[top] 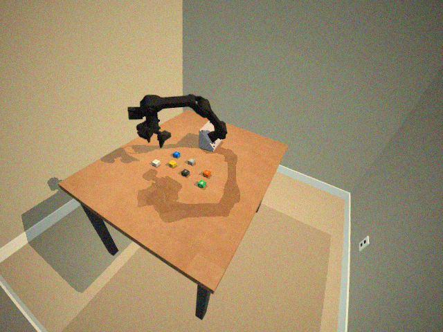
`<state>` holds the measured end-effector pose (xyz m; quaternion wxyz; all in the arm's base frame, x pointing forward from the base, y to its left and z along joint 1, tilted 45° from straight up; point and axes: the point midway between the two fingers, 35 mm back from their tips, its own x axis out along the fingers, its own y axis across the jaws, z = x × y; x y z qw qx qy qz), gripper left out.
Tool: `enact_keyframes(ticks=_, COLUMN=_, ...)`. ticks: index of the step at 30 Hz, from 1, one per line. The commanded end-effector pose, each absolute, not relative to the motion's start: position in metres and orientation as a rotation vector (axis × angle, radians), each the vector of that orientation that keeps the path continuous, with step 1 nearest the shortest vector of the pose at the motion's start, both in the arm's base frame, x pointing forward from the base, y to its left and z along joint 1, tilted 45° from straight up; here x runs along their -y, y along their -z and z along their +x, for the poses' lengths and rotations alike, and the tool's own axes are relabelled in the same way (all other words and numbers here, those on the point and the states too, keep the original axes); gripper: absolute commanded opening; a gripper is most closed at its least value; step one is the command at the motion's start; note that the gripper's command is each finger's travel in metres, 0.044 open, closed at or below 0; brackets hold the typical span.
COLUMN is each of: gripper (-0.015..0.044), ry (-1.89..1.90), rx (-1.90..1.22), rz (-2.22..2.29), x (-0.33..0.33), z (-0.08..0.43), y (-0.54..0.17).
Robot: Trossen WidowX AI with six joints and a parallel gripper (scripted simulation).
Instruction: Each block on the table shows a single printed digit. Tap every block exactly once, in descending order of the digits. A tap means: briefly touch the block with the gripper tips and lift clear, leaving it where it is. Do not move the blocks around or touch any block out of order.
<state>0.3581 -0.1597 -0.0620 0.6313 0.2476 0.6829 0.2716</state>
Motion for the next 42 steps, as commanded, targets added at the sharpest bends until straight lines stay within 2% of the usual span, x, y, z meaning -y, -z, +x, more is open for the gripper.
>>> enact_keyframes(ticks=1, gripper=0.0400, ry=-0.625, rx=-1.564, rz=0.562, x=0.160, z=0.358, y=0.062)
enact_keyframes(ticks=6, gripper=0.0400, ry=-0.641, rx=-1.561, rz=0.547, x=0.134, z=0.368, y=0.036)
enact_keyframes(ticks=12, gripper=0.0400, ry=-0.619, rx=-1.563, rz=0.547, x=0.060, z=0.386, y=-0.039)
enact_keyframes(ticks=20, gripper=0.0400, ry=-0.632, rx=-1.563, rz=0.571, x=-0.047, z=0.363, y=-0.134)
enact_keyframes(ticks=29, gripper=0.0400, ry=-0.638, rx=-1.564, rz=0.576, x=-0.060, z=0.356, y=-0.145)
enact_keyframes(ticks=37, gripper=0.0190, ry=-0.641, rx=-1.562, rz=0.578, x=-0.115, z=0.350, y=-0.090)
enact_keyframes(ticks=42, gripper=0.0059, ry=-0.641, rx=-1.562, rz=0.578, x=-0.117, z=0.349, y=-0.088)
